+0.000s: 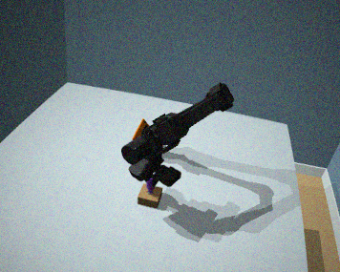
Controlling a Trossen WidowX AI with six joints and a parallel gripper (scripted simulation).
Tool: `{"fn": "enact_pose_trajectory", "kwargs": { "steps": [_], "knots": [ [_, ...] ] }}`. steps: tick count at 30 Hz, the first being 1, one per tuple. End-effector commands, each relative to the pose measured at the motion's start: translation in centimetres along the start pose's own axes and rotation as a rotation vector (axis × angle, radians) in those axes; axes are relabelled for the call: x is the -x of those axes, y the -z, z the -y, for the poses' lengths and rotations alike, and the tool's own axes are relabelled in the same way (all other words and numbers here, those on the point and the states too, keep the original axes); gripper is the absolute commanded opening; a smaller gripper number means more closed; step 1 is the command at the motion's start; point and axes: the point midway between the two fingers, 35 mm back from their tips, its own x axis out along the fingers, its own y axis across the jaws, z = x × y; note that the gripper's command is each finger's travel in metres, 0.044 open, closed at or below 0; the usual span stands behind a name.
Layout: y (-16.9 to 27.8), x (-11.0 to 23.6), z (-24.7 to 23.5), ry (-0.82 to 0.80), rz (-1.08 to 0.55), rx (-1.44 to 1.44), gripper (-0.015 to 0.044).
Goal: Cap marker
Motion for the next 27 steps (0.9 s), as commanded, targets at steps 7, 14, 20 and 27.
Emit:
{"fn": "enact_pose_trajectory", "kwargs": {
  "steps": [7, 14, 20, 27],
  "knots": [
    [0.0, -0.1, 0.0, 0.0, -0.001, -0.001, 0.0105],
    [0.0, -0.1, 0.0, 0.0, -0.001, -0.001, 0.0289],
    [0.0, -0.1, 0.0, 0.0, -0.001, -0.001, 0.044],
    [-0.2, 5.6, 0.1, 0.005, 0.001, -0.003, 0.044]
  ]
}}
